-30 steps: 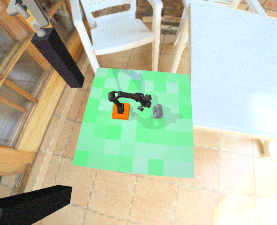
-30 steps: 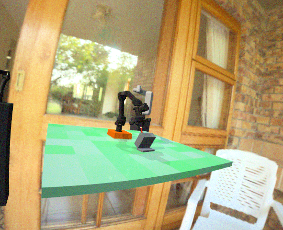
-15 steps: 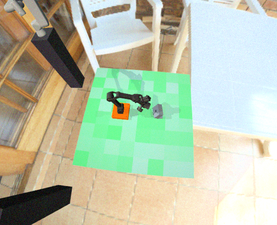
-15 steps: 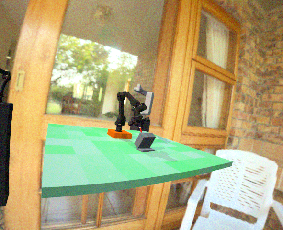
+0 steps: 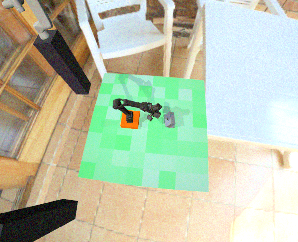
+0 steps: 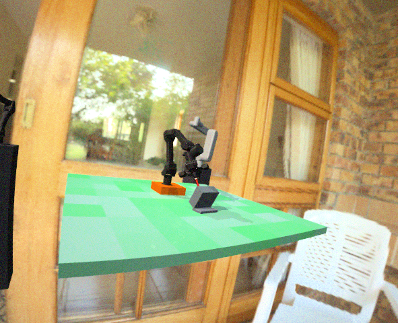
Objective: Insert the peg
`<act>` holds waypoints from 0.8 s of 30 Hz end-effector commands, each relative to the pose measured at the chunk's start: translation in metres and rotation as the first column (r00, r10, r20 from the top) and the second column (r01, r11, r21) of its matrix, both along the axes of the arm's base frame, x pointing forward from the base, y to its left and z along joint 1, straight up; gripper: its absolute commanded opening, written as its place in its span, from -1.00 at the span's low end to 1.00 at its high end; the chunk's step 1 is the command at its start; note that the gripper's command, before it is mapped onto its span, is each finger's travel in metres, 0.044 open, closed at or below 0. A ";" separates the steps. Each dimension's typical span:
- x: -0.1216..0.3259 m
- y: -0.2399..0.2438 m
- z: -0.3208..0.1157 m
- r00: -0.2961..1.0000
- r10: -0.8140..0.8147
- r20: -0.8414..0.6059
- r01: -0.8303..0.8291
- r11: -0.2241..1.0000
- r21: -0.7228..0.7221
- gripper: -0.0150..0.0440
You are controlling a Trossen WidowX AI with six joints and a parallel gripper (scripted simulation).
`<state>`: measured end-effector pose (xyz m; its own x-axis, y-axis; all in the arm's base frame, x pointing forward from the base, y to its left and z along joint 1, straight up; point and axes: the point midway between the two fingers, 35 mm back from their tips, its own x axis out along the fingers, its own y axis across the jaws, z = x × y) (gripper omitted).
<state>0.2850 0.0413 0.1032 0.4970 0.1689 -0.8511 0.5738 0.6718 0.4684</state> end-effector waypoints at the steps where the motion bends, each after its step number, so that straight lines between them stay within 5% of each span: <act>1: -0.001 -0.002 0.001 0.999 -0.028 0.021 0.027 0.999 0.023 -0.49; 24: -0.003 -0.013 0.001 0.982 -0.158 0.108 0.145 0.982 0.121 -0.49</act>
